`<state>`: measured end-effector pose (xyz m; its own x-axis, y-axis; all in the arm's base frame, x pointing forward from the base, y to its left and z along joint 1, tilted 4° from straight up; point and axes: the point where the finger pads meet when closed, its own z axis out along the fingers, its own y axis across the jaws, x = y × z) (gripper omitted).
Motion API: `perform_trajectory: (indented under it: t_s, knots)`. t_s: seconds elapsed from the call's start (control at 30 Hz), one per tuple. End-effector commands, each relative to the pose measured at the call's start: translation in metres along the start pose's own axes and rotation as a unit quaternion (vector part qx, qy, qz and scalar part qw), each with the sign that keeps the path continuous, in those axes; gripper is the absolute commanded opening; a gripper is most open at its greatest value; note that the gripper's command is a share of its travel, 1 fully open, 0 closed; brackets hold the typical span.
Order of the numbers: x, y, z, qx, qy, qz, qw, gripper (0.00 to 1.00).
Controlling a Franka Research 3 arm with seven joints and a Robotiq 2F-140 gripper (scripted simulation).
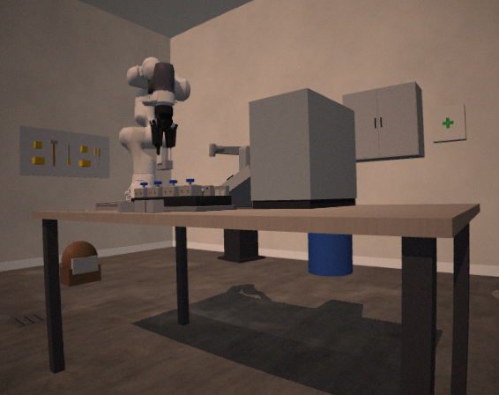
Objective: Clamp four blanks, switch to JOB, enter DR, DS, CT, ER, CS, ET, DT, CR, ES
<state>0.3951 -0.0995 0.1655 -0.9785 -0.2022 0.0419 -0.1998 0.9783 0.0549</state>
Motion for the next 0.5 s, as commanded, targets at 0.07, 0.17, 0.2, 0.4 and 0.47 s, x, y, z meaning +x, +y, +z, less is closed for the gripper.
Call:
perform_trajectory:
  t_s: [0.07, 0.17, 0.2, 0.4, 0.47]
  knots:
    - [-0.0016, -0.0001, -0.0028, 0.000, -0.002, 0.005, 1.000, 0.00]
    - [-0.0018, -0.0002, -0.0033, 0.000, -0.002, 0.006, 1.000, 0.00]
    - [-0.0019, -0.0002, -0.0034, 0.000, -0.002, 0.006, 1.000, 0.00]
    - [-0.0021, -0.0003, -0.0038, 0.000, -0.002, 0.006, 1.000, 0.00]
    - [-0.0021, -0.0003, -0.0038, 0.000, -0.002, 0.006, 1.000, 0.00]
